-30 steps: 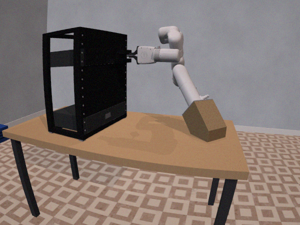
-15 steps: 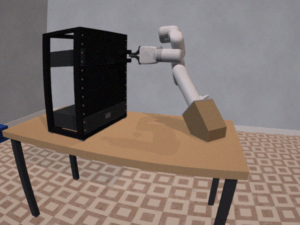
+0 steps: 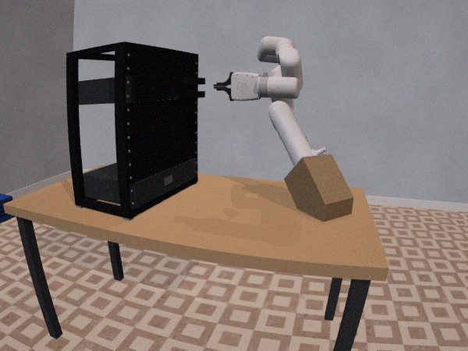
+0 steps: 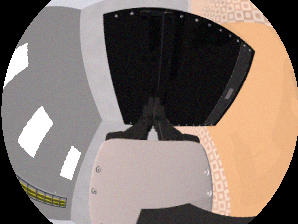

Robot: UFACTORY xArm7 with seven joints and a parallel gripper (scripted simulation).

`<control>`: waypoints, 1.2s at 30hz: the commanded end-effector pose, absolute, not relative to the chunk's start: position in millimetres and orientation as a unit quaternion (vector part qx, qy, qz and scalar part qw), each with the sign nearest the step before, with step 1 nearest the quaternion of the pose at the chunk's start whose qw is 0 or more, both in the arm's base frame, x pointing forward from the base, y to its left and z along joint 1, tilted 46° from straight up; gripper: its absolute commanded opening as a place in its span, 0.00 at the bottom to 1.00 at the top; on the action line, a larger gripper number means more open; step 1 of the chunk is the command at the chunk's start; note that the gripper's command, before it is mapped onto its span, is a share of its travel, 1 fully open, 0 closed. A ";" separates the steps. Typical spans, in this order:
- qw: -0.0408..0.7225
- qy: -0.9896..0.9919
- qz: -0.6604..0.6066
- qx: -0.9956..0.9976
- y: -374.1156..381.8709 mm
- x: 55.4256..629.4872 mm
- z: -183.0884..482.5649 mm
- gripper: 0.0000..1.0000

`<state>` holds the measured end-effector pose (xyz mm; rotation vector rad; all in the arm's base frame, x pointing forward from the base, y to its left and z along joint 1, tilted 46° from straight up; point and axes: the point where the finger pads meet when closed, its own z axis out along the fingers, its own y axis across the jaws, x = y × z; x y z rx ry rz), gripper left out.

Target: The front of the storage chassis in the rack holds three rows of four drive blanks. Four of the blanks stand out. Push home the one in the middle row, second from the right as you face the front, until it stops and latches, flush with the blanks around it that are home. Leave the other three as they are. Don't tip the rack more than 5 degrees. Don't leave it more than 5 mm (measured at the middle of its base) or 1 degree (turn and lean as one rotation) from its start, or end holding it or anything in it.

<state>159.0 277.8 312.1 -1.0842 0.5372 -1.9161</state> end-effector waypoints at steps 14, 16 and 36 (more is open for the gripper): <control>0.425 0.218 -0.770 -0.423 276.3 88.3 268.0 0.00; 0.425 0.218 -0.770 -0.423 276.2 85.1 265.9 0.00; 0.425 0.218 -0.770 -0.423 276.2 83.1 264.6 0.00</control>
